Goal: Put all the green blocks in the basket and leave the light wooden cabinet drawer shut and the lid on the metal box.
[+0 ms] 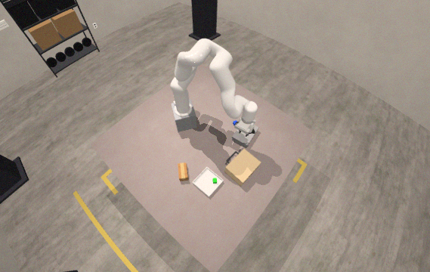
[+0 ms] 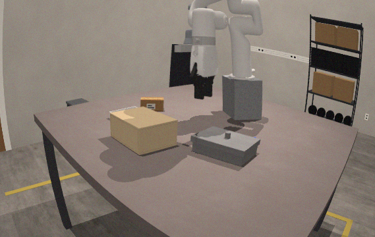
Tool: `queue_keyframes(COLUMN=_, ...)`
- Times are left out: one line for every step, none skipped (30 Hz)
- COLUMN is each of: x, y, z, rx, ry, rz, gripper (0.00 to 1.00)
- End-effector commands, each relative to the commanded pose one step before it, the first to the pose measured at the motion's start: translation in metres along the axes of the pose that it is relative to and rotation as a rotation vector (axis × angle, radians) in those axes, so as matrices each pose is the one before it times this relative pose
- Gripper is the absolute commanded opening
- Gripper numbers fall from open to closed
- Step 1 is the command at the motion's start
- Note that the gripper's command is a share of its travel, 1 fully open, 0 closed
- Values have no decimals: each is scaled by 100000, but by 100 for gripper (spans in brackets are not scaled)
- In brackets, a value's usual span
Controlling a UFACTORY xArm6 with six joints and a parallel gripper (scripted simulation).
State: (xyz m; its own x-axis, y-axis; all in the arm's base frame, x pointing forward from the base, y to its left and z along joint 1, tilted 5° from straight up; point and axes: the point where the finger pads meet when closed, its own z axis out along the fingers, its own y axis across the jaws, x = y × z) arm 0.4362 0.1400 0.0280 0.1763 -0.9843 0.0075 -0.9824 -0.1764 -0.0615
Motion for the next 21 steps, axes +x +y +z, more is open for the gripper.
queue_keyframes(x=-6747, y=763, z=-26, rx=819, ry=5134, rz=3435, gripper=48)
queue_keyframes(x=-1071, y=195, z=-38, rx=0, ry=0, rz=0, gripper=48)
queue_keyframes(x=-1080, y=180, z=-38, rx=0, ry=0, rz=0, gripper=48)
queue_keyframes(x=-490, y=74, z=-17, rx=0, ry=0, rz=0, gripper=48)
queue_keyframes(x=0, y=0, z=0, rx=0, ry=0, rz=0, gripper=48)
queue_keyframes(x=0, y=0, z=0, rx=0, ry=0, rz=0, gripper=48)
queue_keyframes(x=0, y=0, z=0, rx=0, ry=0, rz=0, gripper=48)
queue_keyframes(x=0, y=0, z=0, rx=0, ry=0, rz=0, gripper=48)
queue_keyframes(x=0, y=0, z=0, rx=0, ry=0, rz=0, gripper=48)
queue_keyframes(x=0, y=0, z=0, rx=0, ry=0, rz=0, gripper=48)
queue_keyframes(x=0, y=0, z=0, rx=0, ry=0, rz=0, gripper=48)
queue_keyframes(x=0, y=0, z=0, rx=0, ry=0, rz=0, gripper=48)
queue_keyframes(x=0, y=0, z=0, rx=0, ry=0, rz=0, gripper=48)
queue_keyframes(x=0, y=0, z=0, rx=0, ry=0, rz=0, gripper=48)
queue_keyframes(x=0, y=0, z=0, rx=0, ry=0, rz=0, gripper=48)
queue_keyframes(x=0, y=0, z=0, rx=0, ry=0, rz=0, gripper=48)
queue_keyframes(x=0, y=0, z=0, rx=0, ry=0, rz=0, gripper=48)
queue_keyframes(x=0, y=0, z=0, rx=0, ry=0, rz=0, gripper=48)
queue_keyframes(x=0, y=0, z=0, rx=0, ry=0, rz=0, gripper=48)
queue_keyframes(x=0, y=0, z=0, rx=0, ry=0, rz=0, gripper=44)
queue_keyframes(x=0, y=0, z=0, rx=0, ry=0, rz=0, gripper=44)
